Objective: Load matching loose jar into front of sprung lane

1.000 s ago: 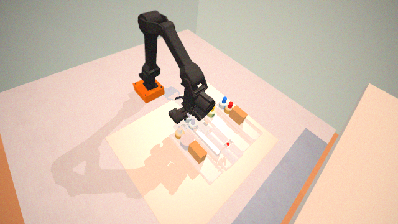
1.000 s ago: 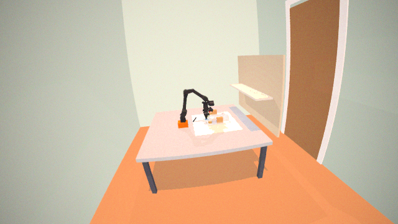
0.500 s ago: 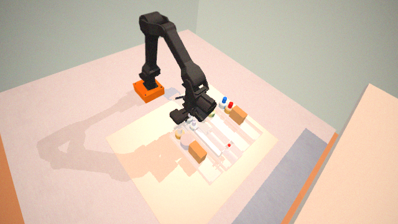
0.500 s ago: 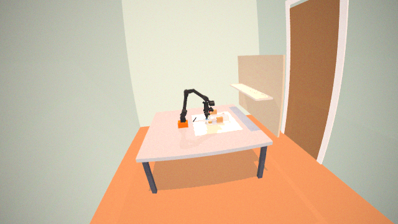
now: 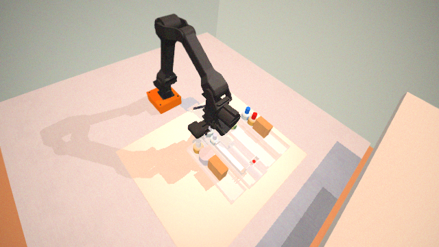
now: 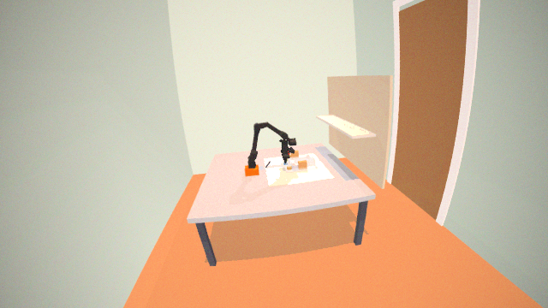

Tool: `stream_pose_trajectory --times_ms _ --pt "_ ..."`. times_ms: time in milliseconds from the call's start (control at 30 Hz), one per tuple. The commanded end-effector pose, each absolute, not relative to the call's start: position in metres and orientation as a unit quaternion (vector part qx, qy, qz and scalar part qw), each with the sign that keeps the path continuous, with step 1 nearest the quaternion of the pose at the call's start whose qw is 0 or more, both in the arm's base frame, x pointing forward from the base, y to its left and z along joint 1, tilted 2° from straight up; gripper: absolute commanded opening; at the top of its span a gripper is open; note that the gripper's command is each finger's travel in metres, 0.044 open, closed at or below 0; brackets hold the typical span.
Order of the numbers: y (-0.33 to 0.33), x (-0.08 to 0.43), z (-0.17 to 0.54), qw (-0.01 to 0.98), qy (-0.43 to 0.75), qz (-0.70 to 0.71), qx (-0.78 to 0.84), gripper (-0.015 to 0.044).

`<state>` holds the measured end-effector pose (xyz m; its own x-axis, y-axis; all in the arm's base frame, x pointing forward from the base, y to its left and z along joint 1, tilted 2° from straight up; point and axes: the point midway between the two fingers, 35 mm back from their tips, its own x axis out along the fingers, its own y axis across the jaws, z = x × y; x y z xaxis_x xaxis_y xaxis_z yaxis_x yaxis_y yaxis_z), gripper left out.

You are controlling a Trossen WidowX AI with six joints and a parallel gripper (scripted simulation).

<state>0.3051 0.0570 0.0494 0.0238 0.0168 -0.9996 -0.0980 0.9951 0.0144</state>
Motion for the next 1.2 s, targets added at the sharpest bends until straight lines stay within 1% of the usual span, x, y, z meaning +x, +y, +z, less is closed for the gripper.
stream_pose_trajectory --times_ms 0,1167 --pt "0.058 0.316 0.054 0.726 0.686 0.042 -0.03 0.0" --pt "0.059 0.328 0.059 0.726 0.686 0.042 -0.03 0.0"
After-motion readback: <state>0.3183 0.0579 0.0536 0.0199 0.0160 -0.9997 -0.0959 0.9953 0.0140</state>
